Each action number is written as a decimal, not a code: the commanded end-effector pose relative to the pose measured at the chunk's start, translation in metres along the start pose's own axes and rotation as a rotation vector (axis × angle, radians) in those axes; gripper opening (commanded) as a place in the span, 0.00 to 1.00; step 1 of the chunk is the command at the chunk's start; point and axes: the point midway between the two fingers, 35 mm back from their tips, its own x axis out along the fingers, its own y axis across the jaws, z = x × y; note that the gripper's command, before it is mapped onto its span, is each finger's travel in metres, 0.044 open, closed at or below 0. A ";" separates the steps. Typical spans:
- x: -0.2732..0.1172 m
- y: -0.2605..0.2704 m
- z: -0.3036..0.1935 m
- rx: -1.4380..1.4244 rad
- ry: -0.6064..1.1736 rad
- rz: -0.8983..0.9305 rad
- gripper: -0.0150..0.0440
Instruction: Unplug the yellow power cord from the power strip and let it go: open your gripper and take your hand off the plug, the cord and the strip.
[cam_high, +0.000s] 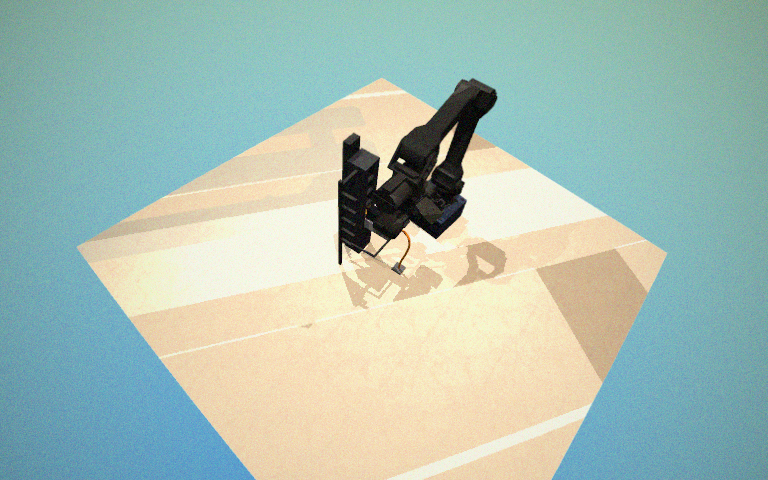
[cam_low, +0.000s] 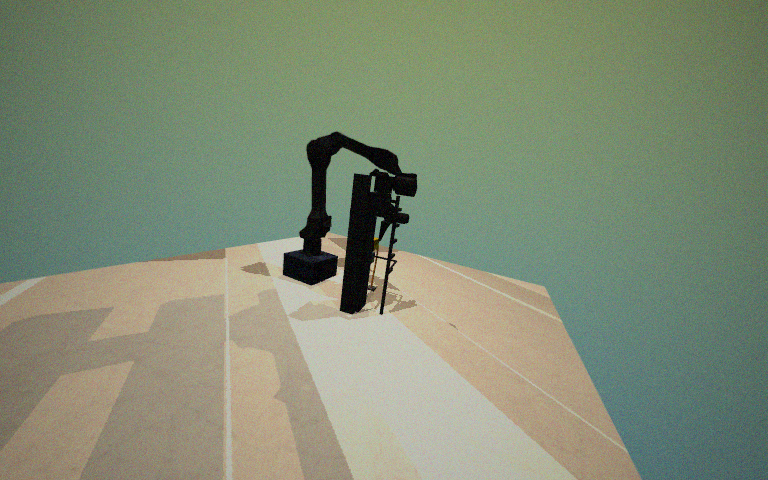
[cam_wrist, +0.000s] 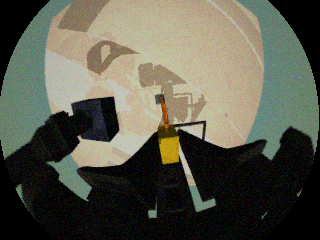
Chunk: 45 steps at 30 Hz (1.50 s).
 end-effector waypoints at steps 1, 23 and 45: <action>-0.001 0.000 0.013 -0.012 -0.012 -0.004 0.25; -0.008 -0.001 0.047 -0.014 -0.014 -0.006 1.00; -0.013 0.002 0.073 -0.014 -0.017 -0.006 1.00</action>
